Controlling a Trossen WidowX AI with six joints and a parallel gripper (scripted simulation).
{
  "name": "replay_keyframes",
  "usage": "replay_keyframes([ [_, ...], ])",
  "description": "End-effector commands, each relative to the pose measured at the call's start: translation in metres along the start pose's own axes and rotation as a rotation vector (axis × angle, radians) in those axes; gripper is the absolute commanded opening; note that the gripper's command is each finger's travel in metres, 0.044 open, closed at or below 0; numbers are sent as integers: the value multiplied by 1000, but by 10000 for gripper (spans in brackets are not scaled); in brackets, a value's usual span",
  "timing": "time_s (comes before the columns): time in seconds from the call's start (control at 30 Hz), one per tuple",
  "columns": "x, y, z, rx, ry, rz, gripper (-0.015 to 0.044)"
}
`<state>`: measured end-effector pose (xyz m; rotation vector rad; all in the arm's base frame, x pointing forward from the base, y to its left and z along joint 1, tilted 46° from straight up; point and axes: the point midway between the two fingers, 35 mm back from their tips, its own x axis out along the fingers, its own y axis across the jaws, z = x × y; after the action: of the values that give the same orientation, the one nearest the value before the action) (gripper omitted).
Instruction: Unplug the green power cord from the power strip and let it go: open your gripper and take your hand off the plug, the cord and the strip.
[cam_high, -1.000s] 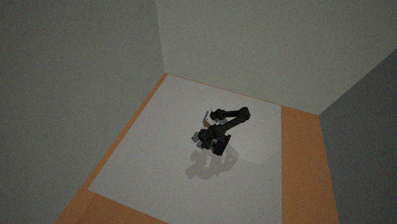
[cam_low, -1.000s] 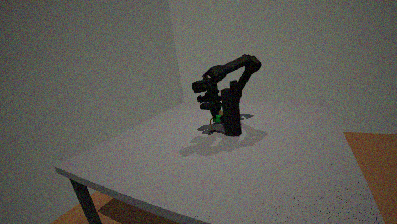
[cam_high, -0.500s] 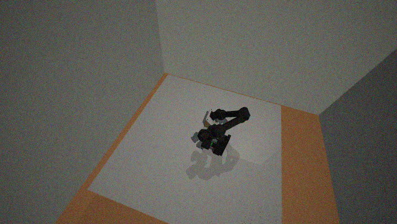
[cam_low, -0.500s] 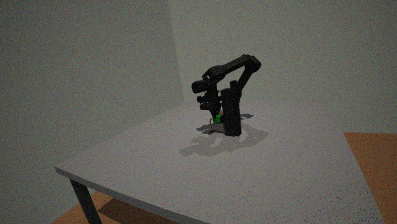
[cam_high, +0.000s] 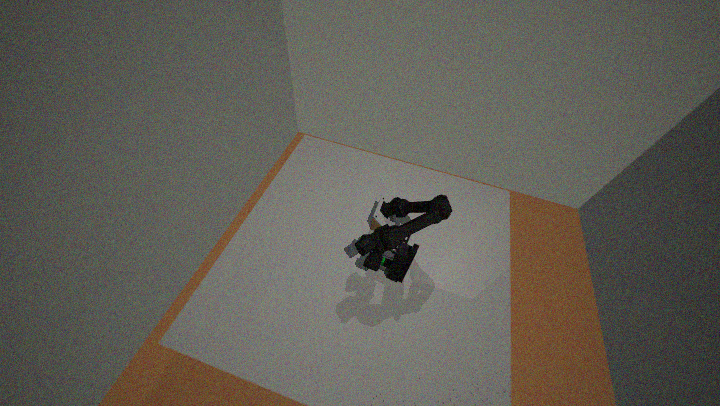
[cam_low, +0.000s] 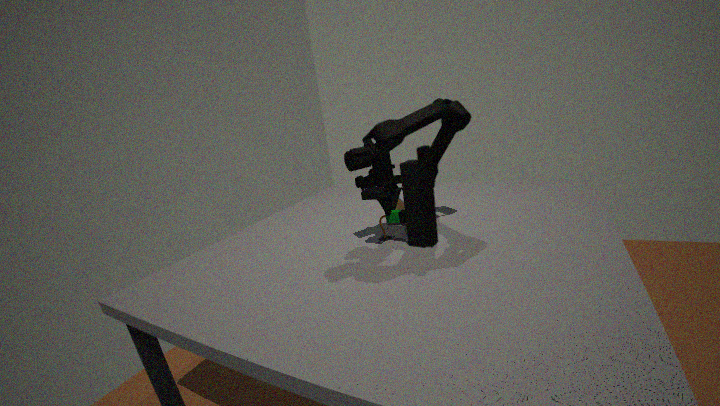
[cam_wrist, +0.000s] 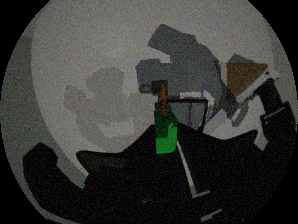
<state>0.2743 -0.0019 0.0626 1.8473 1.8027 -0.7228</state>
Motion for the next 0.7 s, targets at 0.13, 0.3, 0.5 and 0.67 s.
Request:
replay_keyframes([
  [0.13, -11, -1, 42, 25, -74, 6, 0],
  [0.3, -13, -2, 49, 26, -73, 6, 0],
  [0.5, -8, -3, 37, 17, -62, -3, 157],
  [0.67, -8, -3, 37, 17, -62, -3, 160],
])
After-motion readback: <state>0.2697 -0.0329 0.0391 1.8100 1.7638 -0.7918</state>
